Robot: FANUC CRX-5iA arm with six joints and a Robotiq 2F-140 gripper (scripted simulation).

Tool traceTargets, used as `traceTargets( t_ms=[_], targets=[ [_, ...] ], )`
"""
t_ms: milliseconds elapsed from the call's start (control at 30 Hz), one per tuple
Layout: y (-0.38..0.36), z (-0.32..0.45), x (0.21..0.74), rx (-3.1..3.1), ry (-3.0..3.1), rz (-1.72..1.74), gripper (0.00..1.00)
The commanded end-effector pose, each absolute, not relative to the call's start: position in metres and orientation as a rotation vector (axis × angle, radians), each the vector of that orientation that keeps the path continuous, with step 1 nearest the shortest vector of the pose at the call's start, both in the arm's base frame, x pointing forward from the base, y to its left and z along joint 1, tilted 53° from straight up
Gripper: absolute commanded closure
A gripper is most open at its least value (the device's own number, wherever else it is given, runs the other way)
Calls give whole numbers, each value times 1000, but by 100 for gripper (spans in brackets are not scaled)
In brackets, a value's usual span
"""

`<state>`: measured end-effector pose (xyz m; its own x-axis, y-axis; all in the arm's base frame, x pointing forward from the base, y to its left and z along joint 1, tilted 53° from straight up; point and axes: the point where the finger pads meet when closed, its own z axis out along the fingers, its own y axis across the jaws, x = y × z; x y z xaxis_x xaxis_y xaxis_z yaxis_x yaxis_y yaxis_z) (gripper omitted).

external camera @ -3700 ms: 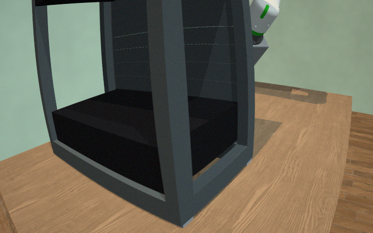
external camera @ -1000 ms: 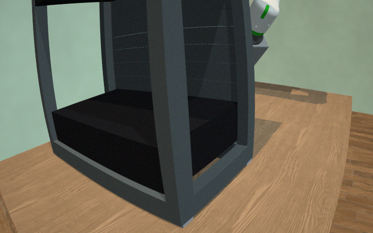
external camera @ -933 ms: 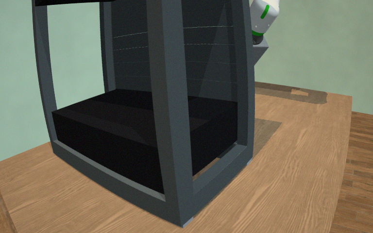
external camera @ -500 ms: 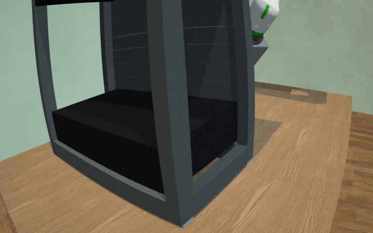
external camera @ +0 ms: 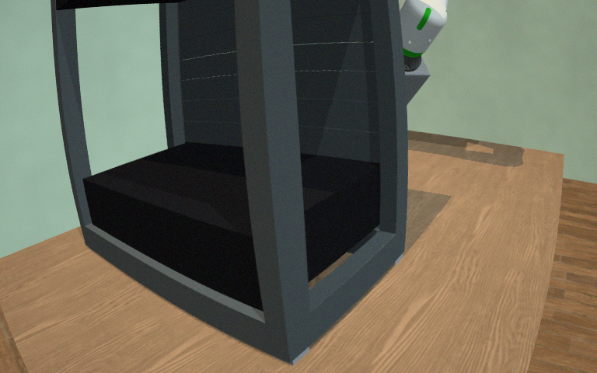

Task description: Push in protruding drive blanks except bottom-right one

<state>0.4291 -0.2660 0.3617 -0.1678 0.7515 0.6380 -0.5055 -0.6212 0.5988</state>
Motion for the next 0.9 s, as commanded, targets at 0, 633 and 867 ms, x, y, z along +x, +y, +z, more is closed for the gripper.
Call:
traceTargets(
  t_ms=[0, 633, 867],
  targets=[
    [-264, 359, 425, 1235, 316, 1894, 100],
    [-248, 324, 363, 1235, 316, 1894, 100],
    [-251, 326, 360, 1235, 316, 1894, 100]
  ],
)
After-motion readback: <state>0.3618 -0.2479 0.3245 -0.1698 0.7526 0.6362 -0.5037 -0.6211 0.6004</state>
